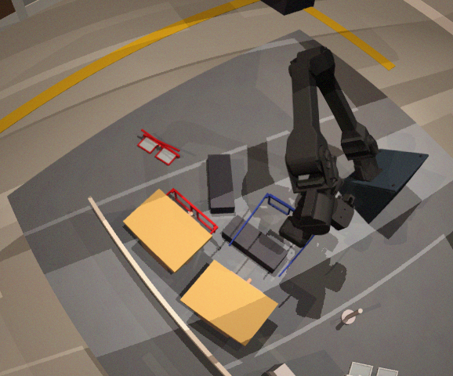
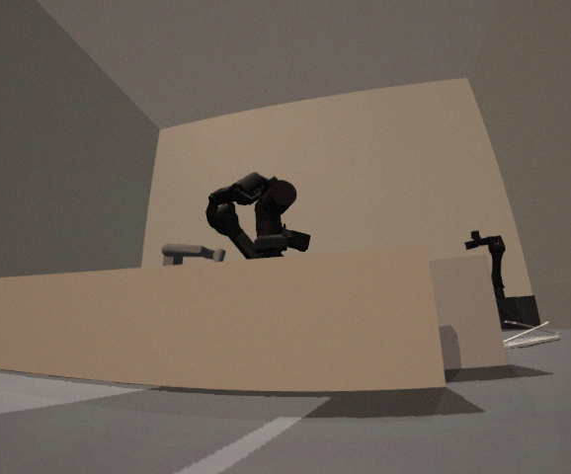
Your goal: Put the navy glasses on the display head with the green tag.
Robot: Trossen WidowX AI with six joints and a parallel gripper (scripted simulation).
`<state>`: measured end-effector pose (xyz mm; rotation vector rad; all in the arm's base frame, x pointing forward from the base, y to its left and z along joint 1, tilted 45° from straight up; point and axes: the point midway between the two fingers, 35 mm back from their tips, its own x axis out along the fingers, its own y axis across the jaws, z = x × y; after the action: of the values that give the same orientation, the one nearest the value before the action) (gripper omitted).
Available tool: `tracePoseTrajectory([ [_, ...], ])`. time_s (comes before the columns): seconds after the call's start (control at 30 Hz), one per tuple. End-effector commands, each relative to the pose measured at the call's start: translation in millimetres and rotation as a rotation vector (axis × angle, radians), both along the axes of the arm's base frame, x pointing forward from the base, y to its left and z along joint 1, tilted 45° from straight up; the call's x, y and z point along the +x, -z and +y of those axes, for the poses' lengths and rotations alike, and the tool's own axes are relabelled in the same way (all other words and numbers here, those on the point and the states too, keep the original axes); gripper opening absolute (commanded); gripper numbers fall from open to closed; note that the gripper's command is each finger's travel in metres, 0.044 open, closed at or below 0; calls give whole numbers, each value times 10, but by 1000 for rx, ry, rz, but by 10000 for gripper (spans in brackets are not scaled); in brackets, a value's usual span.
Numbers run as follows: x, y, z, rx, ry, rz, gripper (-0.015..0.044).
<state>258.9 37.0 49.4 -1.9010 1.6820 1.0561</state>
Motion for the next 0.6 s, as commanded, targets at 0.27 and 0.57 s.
tracePoseTrajectory([
  [0.27,-30,115,10,-58,-53,-83,0],
  [0.57,-39,203,-63,-38,-65,-97,0],
])
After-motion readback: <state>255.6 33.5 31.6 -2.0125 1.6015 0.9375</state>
